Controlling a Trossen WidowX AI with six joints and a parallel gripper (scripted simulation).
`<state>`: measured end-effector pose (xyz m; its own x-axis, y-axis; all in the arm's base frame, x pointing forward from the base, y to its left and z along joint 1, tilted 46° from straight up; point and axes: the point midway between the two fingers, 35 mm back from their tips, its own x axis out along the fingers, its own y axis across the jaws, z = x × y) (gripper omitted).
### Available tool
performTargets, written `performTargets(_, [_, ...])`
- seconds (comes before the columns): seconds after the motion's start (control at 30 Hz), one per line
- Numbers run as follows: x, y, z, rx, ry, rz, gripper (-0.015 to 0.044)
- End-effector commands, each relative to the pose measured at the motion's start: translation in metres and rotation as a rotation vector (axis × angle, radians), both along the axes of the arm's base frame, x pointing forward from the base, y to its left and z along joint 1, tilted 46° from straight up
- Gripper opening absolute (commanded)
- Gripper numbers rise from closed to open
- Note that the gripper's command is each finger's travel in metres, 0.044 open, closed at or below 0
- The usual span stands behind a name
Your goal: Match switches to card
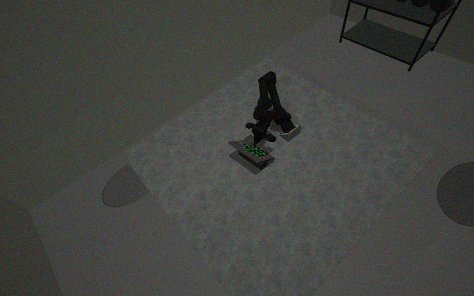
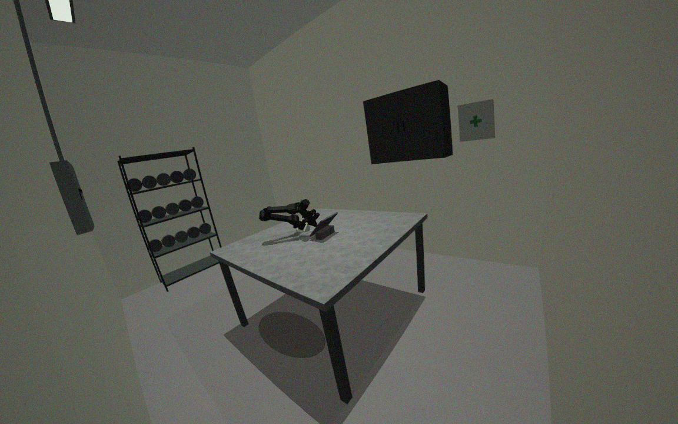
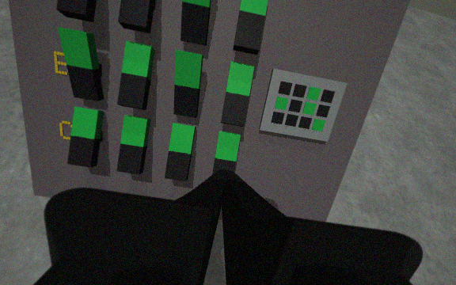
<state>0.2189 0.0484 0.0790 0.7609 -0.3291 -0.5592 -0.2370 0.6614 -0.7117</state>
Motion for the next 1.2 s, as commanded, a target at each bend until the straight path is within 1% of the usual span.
performTargets(0.0, [0.0002,0.0002,-0.0012,-0.003,0.005,0.004,0.0000])
performTargets(1.17, [0.0038,-0.0015,-0.0039,-0.003,0.004,0.004,0.0000])
